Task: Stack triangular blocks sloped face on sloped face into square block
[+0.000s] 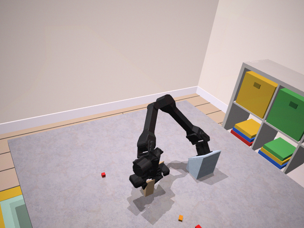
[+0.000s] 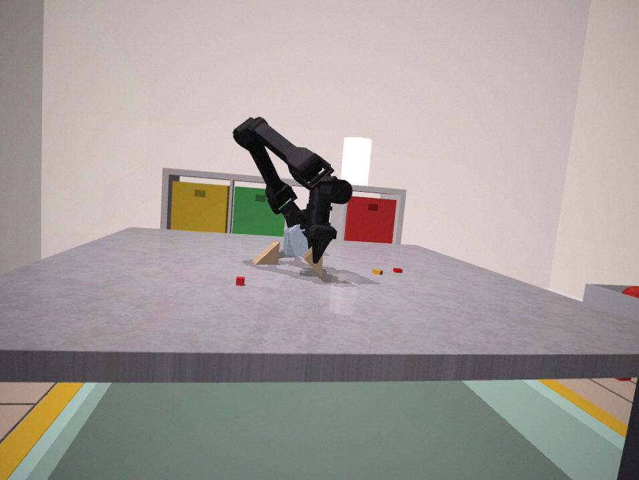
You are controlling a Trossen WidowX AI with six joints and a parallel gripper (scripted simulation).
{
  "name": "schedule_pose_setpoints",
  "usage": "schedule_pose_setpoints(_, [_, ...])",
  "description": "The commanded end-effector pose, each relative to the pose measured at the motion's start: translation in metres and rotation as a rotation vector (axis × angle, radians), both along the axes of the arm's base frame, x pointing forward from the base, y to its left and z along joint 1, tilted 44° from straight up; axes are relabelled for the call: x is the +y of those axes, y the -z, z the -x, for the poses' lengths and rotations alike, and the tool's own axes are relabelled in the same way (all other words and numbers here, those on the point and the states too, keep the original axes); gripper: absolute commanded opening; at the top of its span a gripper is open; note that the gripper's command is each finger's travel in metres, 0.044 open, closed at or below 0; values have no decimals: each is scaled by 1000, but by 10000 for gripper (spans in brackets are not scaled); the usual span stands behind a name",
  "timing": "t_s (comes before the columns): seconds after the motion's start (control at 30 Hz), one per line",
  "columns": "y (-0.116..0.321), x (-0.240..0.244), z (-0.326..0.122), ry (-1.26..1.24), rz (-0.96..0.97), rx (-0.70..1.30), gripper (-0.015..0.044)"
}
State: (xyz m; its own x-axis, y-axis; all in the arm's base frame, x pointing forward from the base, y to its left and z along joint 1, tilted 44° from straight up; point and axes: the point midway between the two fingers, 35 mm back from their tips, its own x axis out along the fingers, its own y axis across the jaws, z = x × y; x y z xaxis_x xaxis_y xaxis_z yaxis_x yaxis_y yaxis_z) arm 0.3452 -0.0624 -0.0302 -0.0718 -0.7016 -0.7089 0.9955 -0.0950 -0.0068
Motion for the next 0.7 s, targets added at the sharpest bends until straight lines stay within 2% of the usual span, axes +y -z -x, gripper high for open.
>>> schedule_pose_setpoints(0.0, [2,7,-3,-4,101,0,0])
schedule_pose_setpoints(0.57, [24,30,-5,-3,535,38,0])
schedule_pose_setpoints(0.67, [28,34,-5,-13,565,63,0])
